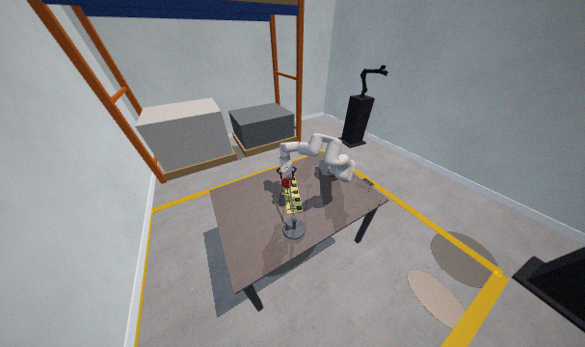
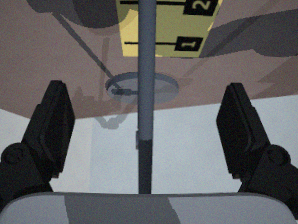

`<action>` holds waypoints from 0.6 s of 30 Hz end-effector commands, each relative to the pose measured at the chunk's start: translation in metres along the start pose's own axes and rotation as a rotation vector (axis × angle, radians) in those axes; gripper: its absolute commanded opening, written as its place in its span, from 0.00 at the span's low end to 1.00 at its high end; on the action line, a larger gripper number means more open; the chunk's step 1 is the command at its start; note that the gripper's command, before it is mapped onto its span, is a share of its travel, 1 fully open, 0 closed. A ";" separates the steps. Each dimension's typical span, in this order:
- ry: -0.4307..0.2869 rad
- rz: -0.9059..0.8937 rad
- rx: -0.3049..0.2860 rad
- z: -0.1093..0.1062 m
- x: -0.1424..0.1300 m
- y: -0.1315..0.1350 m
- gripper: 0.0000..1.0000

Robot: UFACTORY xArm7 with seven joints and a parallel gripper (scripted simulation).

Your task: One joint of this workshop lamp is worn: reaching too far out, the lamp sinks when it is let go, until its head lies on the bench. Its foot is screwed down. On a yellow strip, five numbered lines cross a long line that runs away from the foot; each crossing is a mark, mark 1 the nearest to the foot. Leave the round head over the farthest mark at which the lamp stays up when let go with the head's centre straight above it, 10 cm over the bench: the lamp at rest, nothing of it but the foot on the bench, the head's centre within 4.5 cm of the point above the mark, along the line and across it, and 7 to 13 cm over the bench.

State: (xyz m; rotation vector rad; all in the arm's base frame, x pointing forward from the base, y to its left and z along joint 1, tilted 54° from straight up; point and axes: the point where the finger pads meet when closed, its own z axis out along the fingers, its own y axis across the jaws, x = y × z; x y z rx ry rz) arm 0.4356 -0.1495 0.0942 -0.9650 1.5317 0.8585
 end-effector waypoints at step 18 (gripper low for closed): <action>0.003 -0.002 0.004 -0.041 0.000 -0.001 1.00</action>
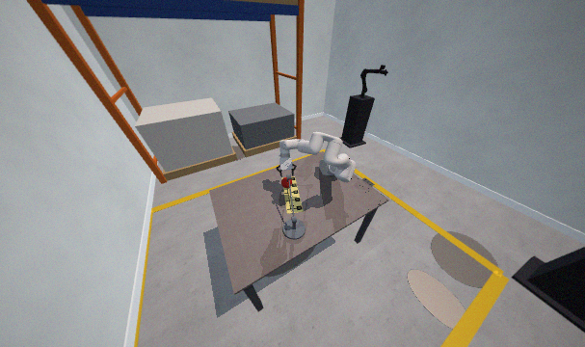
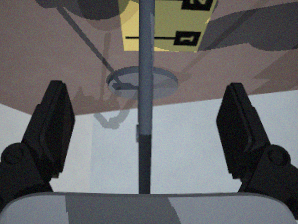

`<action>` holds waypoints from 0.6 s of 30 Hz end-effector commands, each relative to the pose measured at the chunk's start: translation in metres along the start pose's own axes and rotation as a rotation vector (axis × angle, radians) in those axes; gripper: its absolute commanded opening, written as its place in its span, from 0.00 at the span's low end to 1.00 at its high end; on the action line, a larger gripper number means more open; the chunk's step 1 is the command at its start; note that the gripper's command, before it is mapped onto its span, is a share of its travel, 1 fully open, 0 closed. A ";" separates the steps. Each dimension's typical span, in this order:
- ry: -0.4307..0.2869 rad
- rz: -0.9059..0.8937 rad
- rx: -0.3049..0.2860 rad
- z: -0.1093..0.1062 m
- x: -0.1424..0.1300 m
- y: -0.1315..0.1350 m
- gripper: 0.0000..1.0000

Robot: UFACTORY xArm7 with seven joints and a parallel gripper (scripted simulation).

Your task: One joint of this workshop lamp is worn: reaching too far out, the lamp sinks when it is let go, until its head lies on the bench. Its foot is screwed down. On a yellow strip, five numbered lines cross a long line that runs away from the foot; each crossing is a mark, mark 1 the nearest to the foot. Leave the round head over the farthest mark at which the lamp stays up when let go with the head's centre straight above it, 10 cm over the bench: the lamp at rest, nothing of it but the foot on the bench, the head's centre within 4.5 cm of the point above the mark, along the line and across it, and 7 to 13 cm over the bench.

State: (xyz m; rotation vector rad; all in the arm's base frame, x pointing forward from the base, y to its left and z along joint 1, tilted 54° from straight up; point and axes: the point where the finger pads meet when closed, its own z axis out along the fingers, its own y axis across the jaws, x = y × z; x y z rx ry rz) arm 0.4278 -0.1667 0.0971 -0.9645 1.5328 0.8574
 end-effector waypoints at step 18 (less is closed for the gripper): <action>0.003 -0.001 0.004 -0.083 0.000 0.000 1.00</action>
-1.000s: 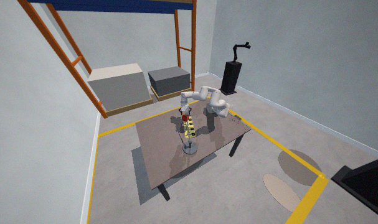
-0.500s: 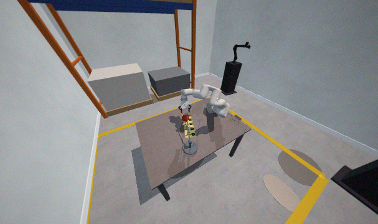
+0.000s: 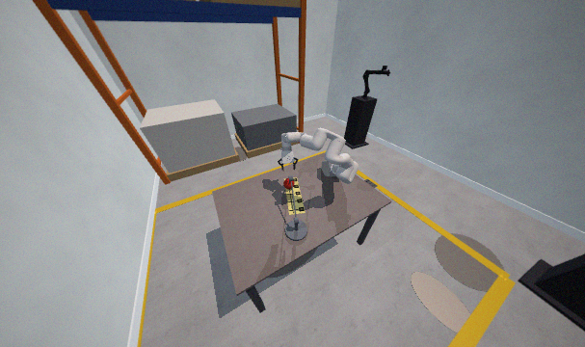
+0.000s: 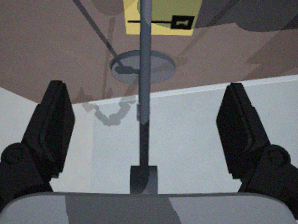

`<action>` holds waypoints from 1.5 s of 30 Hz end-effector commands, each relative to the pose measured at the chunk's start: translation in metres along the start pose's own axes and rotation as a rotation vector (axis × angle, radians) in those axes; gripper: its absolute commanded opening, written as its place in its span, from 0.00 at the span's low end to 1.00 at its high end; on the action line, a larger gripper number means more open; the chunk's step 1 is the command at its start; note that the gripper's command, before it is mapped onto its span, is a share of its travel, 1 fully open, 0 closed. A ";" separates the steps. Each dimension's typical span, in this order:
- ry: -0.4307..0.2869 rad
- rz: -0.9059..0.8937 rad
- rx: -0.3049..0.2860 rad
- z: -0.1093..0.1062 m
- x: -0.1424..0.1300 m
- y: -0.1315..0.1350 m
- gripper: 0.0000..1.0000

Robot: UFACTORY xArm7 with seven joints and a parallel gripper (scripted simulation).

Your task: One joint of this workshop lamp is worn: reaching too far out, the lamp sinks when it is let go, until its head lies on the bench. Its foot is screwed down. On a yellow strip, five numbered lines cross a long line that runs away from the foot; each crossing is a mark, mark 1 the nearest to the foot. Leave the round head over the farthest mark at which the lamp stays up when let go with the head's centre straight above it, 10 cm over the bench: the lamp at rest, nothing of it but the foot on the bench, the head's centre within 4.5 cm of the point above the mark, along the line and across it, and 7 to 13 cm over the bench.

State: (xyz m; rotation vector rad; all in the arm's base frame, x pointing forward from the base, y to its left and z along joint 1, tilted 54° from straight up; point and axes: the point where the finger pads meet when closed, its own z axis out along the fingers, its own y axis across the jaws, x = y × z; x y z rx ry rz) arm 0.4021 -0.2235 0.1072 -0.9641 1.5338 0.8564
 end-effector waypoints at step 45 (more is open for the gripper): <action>0.004 -0.001 0.005 -0.047 0.000 -0.001 1.00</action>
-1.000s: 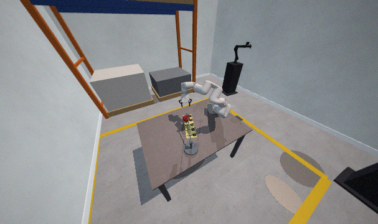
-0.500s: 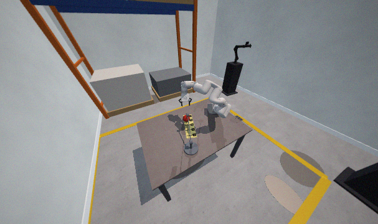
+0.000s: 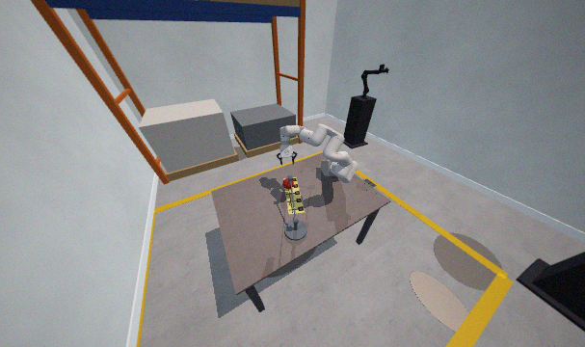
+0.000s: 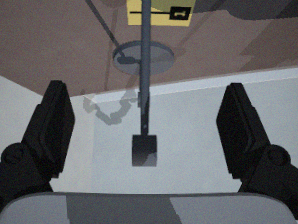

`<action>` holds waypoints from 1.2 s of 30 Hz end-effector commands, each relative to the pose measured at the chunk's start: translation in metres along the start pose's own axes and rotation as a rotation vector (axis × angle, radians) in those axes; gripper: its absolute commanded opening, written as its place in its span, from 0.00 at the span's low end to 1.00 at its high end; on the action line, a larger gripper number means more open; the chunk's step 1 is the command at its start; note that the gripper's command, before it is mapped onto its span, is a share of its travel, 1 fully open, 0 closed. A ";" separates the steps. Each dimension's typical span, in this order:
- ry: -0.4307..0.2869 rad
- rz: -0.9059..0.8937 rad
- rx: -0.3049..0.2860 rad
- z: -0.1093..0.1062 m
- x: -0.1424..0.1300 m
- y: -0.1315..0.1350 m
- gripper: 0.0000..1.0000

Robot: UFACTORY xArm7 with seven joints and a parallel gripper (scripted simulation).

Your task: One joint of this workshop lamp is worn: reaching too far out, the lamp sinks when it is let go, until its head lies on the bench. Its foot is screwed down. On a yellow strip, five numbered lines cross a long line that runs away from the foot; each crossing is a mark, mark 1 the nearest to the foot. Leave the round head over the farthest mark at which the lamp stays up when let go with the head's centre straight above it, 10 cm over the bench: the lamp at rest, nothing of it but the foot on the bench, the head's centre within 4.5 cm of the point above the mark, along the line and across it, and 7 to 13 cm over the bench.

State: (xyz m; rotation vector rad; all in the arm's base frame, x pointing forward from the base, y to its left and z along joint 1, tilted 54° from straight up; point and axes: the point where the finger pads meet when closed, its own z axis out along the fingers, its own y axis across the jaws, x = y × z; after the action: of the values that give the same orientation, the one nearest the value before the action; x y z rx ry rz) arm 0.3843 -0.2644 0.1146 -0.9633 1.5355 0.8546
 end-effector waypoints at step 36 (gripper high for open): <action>0.003 -0.001 0.004 -0.025 -0.011 0.000 1.00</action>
State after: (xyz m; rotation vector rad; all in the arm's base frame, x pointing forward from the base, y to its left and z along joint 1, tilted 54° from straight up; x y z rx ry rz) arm 0.3818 -0.2701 0.1193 -0.9634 1.5347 0.8557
